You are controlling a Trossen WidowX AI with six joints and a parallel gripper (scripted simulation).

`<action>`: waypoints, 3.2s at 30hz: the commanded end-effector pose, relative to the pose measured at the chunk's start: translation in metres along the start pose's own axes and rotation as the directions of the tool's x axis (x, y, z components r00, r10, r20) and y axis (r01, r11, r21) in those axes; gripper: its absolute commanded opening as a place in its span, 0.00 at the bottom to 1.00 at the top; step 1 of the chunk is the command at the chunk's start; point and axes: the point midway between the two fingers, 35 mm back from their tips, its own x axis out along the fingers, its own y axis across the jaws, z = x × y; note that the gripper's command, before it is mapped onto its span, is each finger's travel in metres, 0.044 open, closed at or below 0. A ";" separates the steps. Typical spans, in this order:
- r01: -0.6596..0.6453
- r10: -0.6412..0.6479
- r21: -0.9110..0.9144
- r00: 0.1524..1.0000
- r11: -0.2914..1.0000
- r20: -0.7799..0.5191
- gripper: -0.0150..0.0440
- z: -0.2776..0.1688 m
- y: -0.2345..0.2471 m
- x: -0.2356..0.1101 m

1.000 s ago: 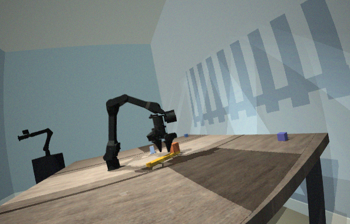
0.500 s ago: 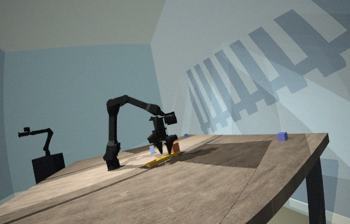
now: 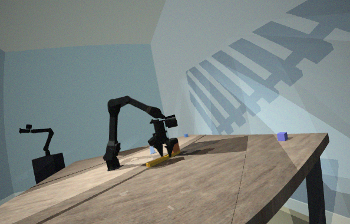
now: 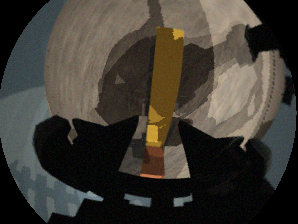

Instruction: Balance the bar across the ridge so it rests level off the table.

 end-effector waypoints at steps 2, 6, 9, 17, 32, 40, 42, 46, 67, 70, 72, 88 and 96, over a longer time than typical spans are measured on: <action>0.003 -0.003 0.006 1.000 1.000 0.010 0.79 0.001 0.000 0.004; 0.003 -0.003 0.006 1.000 1.000 0.010 0.79 0.001 0.000 0.004; 0.003 -0.003 0.006 1.000 1.000 0.010 0.79 0.001 0.000 0.004; 0.003 -0.003 0.000 1.000 1.000 0.003 0.48 0.000 0.000 0.001; 0.003 -0.003 0.001 1.000 1.000 0.004 0.25 -0.002 0.002 -0.015; 0.002 -0.002 0.002 1.000 1.000 0.005 0.25 -0.003 0.003 -0.035; 0.002 -0.002 0.002 1.000 1.000 0.005 0.25 -0.003 0.003 -0.040; 0.002 -0.002 0.003 1.000 1.000 0.006 0.25 -0.003 0.003 -0.051; 0.003 -0.003 0.006 1.000 1.000 0.010 0.25 0.000 0.000 -0.099; 0.003 -0.003 -0.015 1.000 1.000 0.009 0.25 -0.004 -0.004 -0.099; 0.004 -0.004 -0.043 1.000 0.999 0.009 0.25 -0.008 -0.011 -0.099; 0.011 -0.010 -0.264 1.000 0.964 0.005 0.25 -0.040 -0.066 -0.101; 0.013 -0.013 -0.375 1.000 0.927 0.004 0.25 -0.051 -0.096 -0.101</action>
